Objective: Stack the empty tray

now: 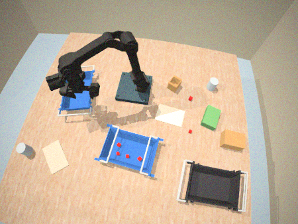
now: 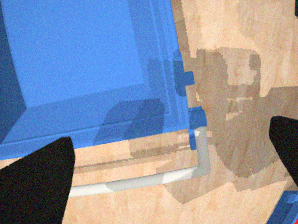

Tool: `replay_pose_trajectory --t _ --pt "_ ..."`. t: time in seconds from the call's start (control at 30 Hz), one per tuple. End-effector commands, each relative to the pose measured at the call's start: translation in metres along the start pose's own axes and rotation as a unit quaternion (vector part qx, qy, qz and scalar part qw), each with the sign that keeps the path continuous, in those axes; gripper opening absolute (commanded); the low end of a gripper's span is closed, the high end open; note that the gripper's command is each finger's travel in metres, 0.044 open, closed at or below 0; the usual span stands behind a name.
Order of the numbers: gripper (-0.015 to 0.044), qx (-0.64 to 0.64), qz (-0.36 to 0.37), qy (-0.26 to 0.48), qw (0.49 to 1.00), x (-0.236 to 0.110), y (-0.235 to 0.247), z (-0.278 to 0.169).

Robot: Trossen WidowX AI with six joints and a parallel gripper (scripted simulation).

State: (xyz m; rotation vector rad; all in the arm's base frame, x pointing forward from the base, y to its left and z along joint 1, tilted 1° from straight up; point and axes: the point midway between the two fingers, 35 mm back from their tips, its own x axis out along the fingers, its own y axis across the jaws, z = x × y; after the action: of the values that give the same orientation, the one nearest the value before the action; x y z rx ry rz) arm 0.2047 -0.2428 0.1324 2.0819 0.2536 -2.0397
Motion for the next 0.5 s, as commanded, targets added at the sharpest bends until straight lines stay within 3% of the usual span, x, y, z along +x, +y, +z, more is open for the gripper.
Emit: replay_pose_trajectory --t 0.0,0.13,0.47 --pt "0.0440 -0.036 -0.005 0.002 0.999 0.015 0.001 0.068" --pt "0.0440 -0.054 -0.006 0.002 0.999 0.022 -0.003 0.103" --pt "0.0440 -0.054 -0.006 0.002 0.998 0.033 -0.002 0.103"
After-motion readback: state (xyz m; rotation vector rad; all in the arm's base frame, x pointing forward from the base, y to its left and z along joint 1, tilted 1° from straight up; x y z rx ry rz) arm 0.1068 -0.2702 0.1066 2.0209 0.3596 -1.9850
